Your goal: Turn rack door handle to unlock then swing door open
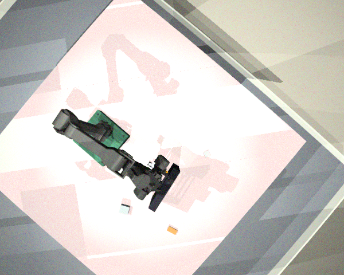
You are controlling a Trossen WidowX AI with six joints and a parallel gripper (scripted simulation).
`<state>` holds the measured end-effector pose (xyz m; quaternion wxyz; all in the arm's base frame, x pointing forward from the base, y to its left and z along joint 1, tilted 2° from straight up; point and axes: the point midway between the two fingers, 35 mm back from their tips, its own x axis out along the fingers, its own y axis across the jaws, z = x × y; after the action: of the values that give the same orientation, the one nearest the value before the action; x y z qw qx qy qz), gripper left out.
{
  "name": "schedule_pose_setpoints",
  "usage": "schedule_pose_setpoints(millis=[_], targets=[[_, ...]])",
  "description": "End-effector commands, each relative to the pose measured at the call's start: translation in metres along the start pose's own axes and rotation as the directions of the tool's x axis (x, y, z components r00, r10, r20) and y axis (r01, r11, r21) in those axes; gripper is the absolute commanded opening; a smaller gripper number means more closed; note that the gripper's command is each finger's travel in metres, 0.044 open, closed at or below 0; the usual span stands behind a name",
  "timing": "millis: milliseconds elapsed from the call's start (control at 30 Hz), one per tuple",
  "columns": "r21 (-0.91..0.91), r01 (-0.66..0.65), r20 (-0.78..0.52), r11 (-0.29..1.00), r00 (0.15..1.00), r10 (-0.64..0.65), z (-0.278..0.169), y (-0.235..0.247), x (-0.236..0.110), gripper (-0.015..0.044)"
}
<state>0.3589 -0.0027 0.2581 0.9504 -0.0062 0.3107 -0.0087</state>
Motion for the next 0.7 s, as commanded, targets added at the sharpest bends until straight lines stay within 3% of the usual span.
schedule_pose_setpoints(millis=[0,333,667], targets=[[-0.008,-0.001,-0.094,1.000,0.996,0.000,-0.003,0.002,0.005,0.0292],[-0.021,-0.008,-0.331,1.000,0.944,0.001,-0.022,0.004,0.013,0.0292],[-0.034,-0.018,-0.548,0.999,0.836,-0.003,-0.040,0.007,0.014,0.0292]])
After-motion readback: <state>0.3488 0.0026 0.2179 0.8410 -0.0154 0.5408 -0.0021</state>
